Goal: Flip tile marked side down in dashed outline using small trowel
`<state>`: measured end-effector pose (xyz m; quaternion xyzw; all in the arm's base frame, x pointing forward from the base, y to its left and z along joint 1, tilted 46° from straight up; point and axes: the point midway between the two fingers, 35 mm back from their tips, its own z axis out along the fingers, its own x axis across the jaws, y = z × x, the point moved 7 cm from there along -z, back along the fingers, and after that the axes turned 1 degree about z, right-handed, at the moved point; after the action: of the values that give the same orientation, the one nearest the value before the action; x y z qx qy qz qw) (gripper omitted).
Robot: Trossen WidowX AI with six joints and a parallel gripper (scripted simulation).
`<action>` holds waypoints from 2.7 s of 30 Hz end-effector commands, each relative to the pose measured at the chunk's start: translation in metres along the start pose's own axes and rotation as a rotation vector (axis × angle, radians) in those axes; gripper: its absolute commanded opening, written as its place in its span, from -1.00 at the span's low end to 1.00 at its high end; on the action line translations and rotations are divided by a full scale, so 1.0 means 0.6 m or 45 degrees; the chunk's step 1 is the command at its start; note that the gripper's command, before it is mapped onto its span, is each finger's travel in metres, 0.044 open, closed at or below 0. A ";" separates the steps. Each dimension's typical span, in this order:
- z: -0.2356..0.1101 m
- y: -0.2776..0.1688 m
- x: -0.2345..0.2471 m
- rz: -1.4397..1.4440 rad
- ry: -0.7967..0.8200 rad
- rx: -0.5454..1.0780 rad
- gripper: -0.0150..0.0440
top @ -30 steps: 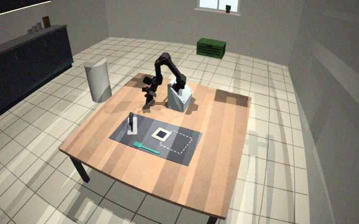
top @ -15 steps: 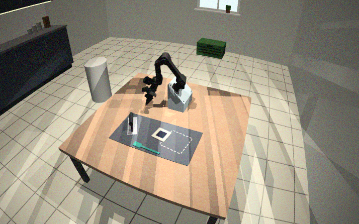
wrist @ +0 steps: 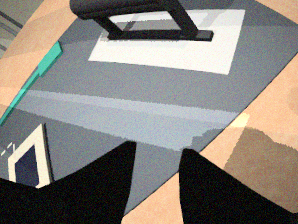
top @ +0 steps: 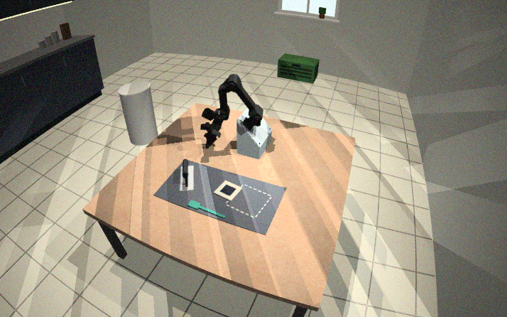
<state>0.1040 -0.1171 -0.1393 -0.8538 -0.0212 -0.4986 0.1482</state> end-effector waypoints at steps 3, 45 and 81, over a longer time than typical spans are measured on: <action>0.000 0.000 0.000 0.000 0.000 0.000 -0.15; 0.024 0.037 -0.009 -0.185 -0.084 0.071 0.42; 0.230 0.240 0.134 -1.393 -0.269 0.866 0.42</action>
<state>0.2644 -0.2213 -0.1750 -0.7096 -0.5709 -0.3917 0.1308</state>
